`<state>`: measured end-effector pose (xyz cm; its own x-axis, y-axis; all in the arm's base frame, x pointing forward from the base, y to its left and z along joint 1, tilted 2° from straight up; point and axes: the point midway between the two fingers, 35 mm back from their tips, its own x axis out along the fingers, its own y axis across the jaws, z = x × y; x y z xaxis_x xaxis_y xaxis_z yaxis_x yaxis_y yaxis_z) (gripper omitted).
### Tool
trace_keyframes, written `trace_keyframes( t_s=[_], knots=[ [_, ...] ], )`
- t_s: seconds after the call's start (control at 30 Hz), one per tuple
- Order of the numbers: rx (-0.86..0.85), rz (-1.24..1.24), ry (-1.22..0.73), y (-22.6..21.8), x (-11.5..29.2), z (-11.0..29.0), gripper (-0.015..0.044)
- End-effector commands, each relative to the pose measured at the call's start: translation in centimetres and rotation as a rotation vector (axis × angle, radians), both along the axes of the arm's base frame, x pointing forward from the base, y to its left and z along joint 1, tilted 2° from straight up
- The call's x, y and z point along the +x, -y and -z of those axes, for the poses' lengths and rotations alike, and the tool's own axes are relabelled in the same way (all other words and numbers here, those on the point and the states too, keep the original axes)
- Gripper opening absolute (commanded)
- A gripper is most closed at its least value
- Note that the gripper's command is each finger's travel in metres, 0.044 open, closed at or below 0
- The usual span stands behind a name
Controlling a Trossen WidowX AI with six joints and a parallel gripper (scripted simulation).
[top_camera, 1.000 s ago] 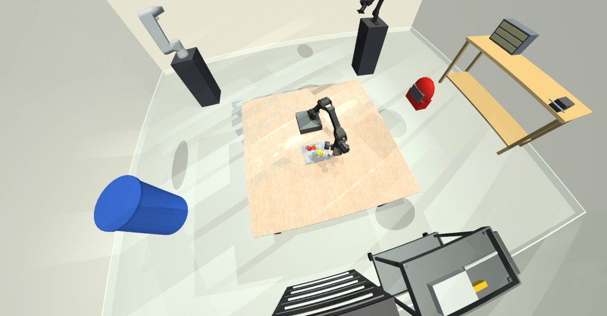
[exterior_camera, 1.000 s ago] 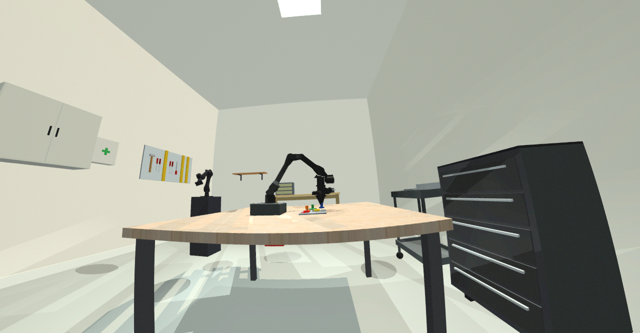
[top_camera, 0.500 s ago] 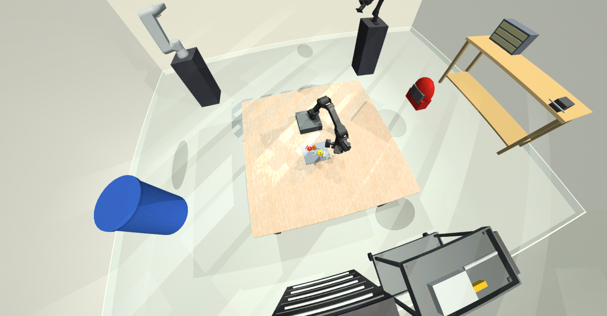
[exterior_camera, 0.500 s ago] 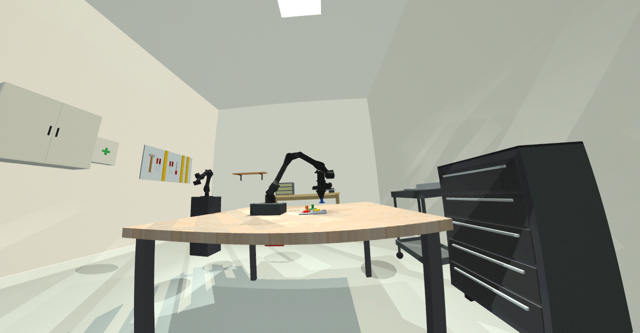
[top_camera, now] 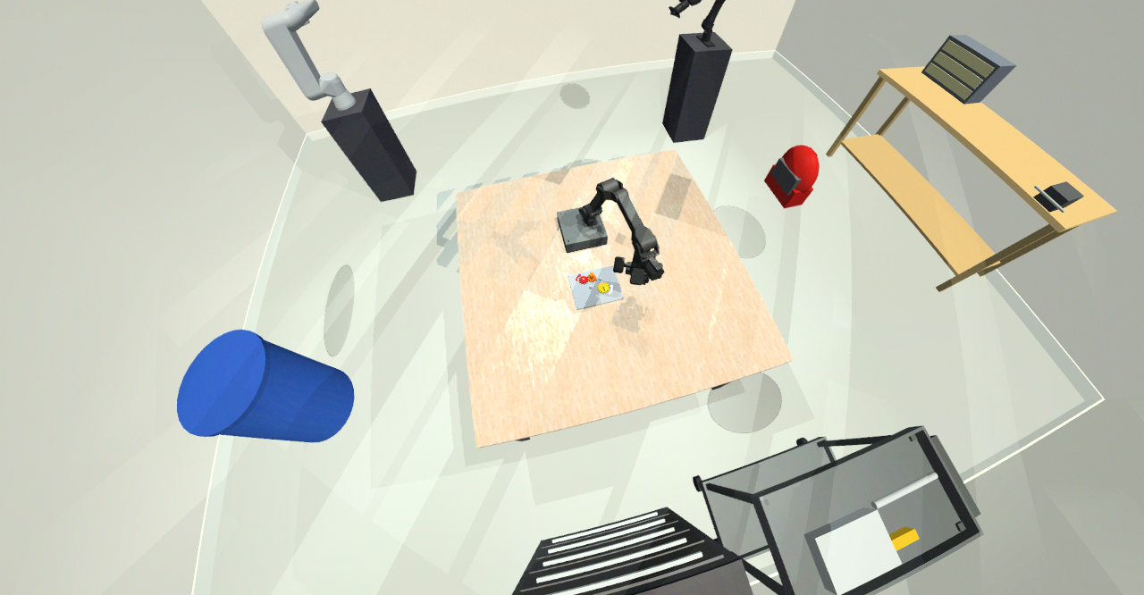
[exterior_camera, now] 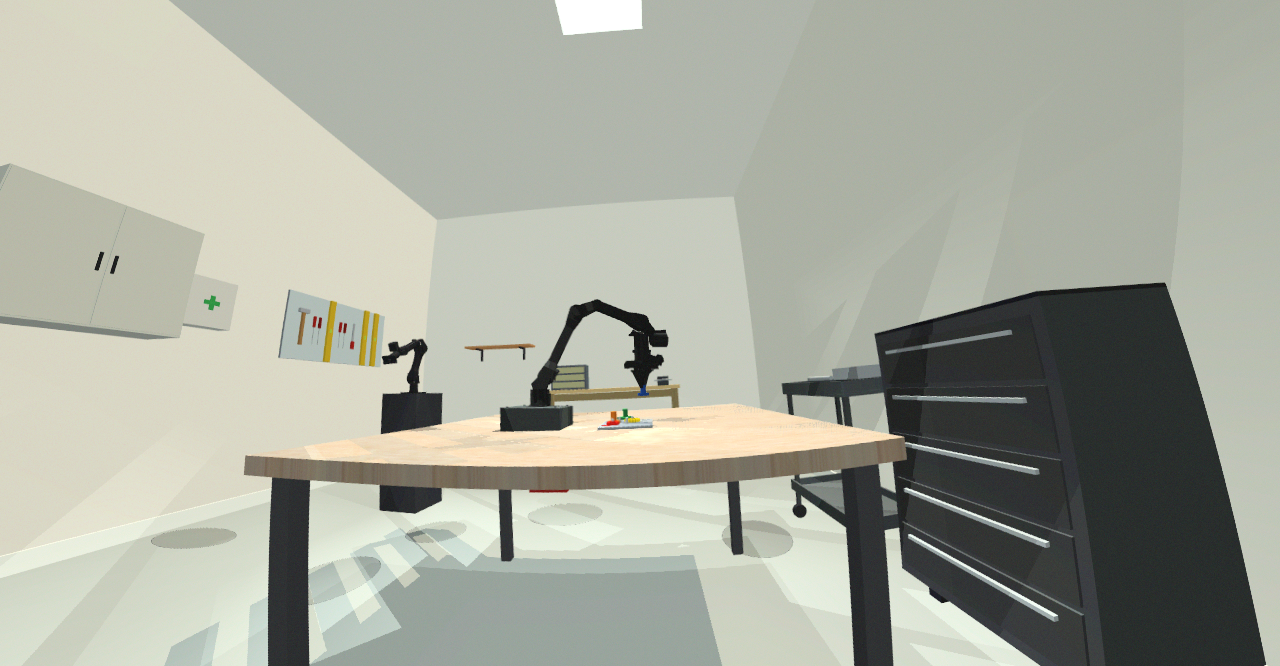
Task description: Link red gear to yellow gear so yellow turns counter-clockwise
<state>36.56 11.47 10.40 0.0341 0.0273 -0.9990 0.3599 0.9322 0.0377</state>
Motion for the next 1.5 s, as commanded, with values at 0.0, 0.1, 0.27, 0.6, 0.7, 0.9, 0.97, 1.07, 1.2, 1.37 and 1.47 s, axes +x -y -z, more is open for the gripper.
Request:
trace_keyframes(
  t_s=[0.0,0.1,0.27,0.6,0.7,0.9,0.97,1.07,1.2,1.37,1.47],
  knots=[
    [0.0,0.002,0.017,0.1,0.0,-1.5,0.0],
    [0.0,0.003,0.018,0.1,-0.1,-2.3,0.0],
    [0.001,0.005,0.019,0.2,-0.4,-3.7,0.0],
    [0.001,0.007,0.019,0.4,-0.8,-5.1,0.0],
    [0.001,0.007,0.019,0.9,-0.8,-4.8,0.0],
    [0.0,0.007,0.019,1.7,-1.0,-4.3,0.0],
    [0.0,0.007,0.019,2.0,-1.0,-4.1,0.0],
    [-0.001,0.007,0.019,2.5,-1.1,-3.8,0.0],
    [-0.001,0.007,0.018,3.1,-1.3,-3.4,0.0],
    [-0.002,0.007,0.018,3.8,-1.5,-2.9,0.0],
    [-0.002,0.007,0.018,4.2,-1.6,-2.7,0.0]
  ],
)
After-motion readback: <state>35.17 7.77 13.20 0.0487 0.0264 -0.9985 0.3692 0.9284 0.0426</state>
